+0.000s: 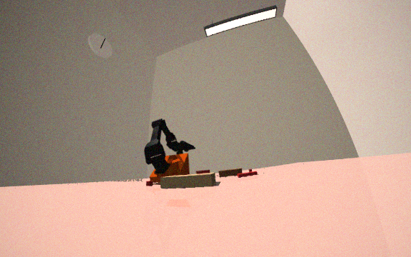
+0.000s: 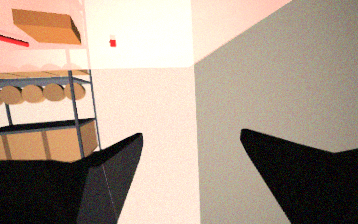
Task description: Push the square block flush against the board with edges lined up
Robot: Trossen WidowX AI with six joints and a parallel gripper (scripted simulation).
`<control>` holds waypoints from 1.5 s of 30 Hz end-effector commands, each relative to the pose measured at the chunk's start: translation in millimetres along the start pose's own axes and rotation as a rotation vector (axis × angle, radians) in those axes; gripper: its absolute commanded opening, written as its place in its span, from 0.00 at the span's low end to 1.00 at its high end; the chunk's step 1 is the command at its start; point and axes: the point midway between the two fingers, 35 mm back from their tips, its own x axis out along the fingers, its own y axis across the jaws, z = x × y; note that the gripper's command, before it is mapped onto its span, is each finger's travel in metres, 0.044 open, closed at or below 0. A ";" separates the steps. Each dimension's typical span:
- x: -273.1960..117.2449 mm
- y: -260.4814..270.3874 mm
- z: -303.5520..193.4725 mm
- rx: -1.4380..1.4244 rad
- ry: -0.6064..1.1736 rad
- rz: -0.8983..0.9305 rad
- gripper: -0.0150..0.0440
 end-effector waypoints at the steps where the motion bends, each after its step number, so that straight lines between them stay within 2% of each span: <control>1: 0.0 0.0 0.0 0.000 0.000 0.000 0.89; 4: 3.1 2.0 -1.7 0.017 -0.010 0.006 0.75; 15: 54.4 39.4 -23.2 0.303 -0.159 0.131 0.26; 45: 171.3 179.9 -37.1 1.137 -0.393 0.621 0.25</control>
